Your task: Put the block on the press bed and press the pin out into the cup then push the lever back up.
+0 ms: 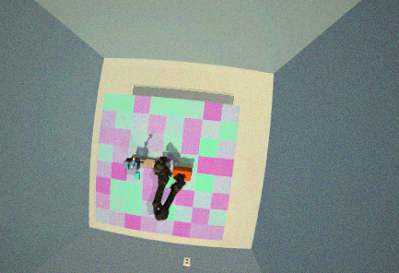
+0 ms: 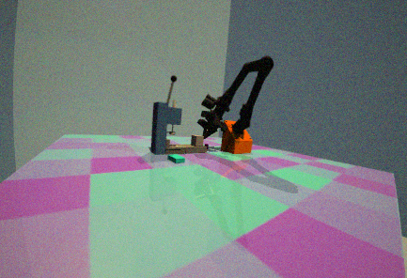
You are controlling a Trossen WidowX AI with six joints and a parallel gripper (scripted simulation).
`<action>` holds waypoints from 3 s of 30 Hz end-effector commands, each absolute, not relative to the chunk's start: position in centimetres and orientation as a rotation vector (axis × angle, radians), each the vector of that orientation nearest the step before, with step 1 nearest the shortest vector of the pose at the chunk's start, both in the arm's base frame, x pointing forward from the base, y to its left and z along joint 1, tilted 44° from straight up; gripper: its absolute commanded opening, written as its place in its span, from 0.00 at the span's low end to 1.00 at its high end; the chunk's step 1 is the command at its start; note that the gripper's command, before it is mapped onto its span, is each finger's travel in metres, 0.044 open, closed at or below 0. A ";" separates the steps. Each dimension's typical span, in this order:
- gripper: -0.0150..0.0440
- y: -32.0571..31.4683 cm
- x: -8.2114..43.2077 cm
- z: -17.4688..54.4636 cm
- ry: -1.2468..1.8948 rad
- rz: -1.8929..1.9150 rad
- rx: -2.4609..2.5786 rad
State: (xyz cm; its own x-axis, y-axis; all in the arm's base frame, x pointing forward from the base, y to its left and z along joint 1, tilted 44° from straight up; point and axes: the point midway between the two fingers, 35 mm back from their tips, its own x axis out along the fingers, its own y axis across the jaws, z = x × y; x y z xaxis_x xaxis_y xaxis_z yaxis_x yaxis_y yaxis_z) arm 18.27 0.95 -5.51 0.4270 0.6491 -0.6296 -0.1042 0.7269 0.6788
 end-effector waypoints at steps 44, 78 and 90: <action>0.31 3.1 23.3 -6.8 0.938 0.472 0.644; 0.31 4.2 28.0 -7.0 0.750 0.404 0.682; 0.31 3.9 25.4 -7.0 0.757 0.406 0.681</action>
